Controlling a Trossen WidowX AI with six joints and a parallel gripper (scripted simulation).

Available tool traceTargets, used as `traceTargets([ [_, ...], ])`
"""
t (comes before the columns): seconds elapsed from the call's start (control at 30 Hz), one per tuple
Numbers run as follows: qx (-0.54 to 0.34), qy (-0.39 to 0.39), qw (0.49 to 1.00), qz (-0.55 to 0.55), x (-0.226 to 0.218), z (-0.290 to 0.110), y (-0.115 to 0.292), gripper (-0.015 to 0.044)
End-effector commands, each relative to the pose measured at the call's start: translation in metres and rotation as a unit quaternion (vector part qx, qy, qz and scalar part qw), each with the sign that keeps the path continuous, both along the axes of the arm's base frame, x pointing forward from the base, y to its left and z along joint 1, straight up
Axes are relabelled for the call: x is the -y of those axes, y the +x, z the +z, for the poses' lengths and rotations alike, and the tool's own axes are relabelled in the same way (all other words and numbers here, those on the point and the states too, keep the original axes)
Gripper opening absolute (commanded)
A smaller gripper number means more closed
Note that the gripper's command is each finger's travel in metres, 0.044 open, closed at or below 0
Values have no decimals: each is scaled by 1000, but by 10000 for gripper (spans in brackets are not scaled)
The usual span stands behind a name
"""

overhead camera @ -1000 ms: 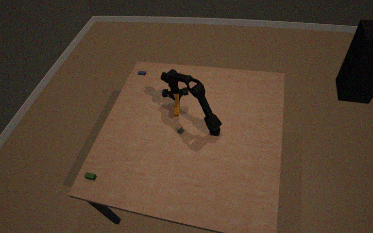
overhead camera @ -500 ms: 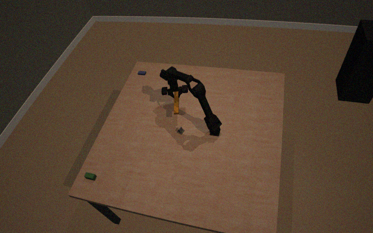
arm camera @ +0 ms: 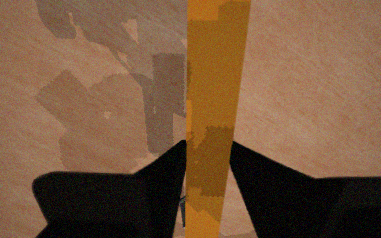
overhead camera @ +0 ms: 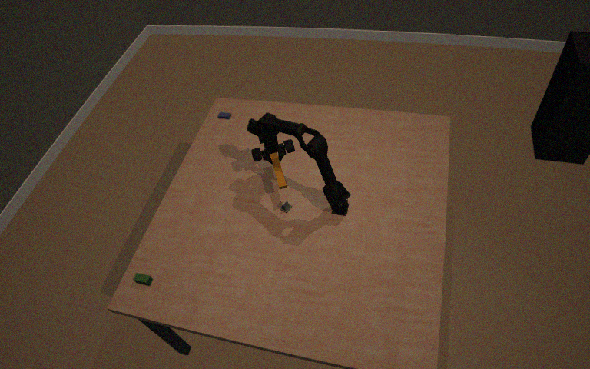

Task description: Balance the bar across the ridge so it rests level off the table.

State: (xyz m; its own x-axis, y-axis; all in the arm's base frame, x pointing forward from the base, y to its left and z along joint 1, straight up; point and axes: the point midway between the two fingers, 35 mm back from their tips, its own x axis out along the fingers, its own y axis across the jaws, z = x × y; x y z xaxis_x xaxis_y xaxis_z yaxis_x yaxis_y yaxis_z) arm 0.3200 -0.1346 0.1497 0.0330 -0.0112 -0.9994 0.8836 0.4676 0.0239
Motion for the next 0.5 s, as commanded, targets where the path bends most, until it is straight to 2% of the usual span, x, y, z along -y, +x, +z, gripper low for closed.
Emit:
traceTargets([
  [0.0, 0, -2, 999, 35, -16, 1, -4, 0],
  [0.47, -2, -3, 988, 154, -71, 0, -18, 0],
])
